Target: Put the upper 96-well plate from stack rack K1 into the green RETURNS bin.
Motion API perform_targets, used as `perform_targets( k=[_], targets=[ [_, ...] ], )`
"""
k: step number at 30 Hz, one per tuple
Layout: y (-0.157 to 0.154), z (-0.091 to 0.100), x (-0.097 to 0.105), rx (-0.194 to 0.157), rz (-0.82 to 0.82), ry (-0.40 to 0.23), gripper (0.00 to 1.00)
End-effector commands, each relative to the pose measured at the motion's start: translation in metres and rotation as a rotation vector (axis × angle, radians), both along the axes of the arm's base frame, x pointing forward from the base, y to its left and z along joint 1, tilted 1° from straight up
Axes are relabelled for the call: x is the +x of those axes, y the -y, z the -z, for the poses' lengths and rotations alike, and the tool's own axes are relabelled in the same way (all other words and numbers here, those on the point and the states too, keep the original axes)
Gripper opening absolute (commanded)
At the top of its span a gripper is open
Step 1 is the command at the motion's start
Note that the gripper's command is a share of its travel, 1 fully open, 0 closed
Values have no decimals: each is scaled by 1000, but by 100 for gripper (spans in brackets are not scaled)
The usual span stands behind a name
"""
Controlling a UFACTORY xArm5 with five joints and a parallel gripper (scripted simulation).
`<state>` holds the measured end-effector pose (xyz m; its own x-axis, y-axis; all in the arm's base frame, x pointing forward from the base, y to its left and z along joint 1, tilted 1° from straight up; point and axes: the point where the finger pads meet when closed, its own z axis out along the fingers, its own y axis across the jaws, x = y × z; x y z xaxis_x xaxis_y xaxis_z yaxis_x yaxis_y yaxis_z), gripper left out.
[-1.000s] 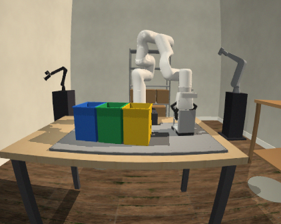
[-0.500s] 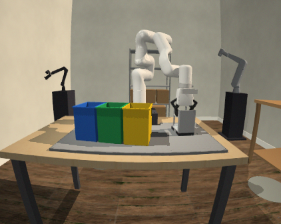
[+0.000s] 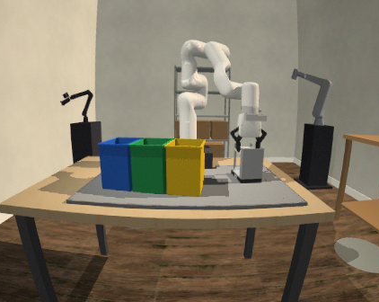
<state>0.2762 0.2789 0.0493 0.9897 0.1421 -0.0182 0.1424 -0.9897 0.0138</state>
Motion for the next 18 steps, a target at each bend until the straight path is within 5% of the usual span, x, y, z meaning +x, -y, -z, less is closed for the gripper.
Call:
perform_targets(
  k=[1, 18],
  targets=[
    [-1, -9, 1, 2, 0, 2, 0],
    [-1, -34, 2, 2, 0, 2, 0]
  ],
)
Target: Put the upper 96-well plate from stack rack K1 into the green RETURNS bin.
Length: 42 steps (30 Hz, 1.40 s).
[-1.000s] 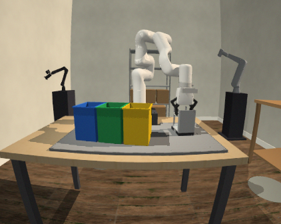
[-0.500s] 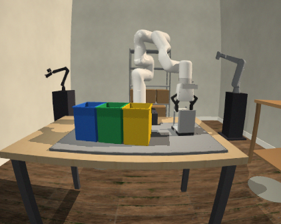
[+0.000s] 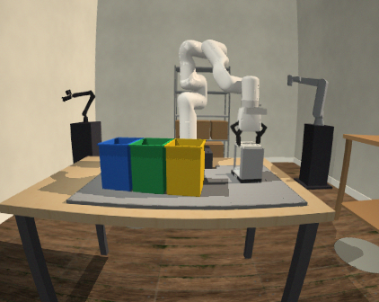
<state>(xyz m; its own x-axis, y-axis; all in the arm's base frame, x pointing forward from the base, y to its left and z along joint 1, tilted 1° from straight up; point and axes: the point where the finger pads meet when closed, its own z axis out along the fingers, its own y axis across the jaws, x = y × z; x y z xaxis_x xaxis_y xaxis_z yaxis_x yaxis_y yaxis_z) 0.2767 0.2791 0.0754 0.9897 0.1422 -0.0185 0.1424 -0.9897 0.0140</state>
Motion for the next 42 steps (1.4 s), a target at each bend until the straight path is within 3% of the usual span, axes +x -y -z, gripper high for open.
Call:
perform_targets(
  k=[1, 42],
  targets=[
    [-1, -10, 1, 3, 0, 3, 0],
    [-2, -71, 2, 3, 0, 3, 0]
  ],
)
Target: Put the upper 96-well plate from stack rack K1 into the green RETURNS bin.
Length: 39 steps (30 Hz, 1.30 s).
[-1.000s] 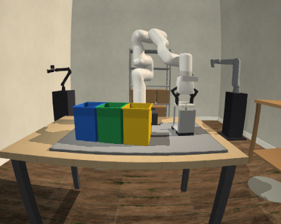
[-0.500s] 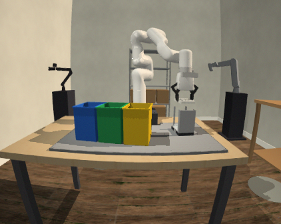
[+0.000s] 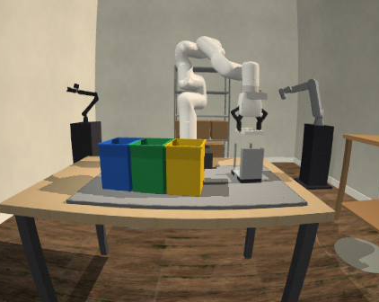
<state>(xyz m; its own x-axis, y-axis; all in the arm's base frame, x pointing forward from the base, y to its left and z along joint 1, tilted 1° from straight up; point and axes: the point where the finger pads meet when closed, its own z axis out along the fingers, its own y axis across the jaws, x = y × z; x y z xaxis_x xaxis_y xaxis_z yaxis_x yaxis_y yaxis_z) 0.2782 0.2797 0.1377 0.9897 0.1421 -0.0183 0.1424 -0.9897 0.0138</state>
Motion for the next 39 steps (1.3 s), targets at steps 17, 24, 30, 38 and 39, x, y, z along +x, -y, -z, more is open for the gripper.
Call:
perform_targets(
  k=[17, 24, 30, 38, 39],
  targets=[
    [-1, -34, 1, 3, 0, 3, 0],
    [-1, -34, 1, 3, 0, 3, 0],
    [-1, -34, 1, 3, 0, 3, 0],
    [18, -33, 7, 0, 200, 5, 0],
    [18, -33, 7, 0, 200, 5, 0]
  ],
)
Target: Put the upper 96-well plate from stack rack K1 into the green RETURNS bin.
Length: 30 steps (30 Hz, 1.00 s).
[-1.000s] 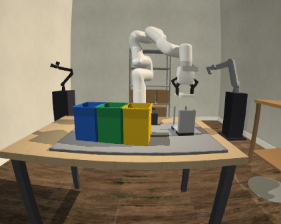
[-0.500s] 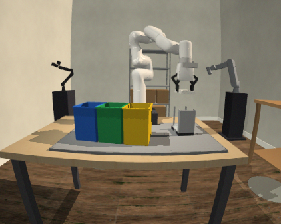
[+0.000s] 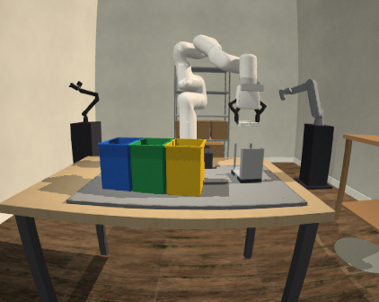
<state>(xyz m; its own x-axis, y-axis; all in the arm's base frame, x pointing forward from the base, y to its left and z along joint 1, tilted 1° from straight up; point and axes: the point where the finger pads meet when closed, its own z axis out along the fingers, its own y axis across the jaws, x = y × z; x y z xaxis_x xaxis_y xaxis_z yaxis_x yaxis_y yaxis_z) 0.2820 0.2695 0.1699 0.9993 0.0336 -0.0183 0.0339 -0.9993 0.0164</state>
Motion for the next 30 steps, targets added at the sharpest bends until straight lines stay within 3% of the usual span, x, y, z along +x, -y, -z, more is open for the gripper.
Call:
perform_targets(
  k=[1, 30],
  targets=[
    [11, -1, 4, 2, 124, 5, 0],
    [97, 3, 31, 4, 130, 1, 0]
  ],
)
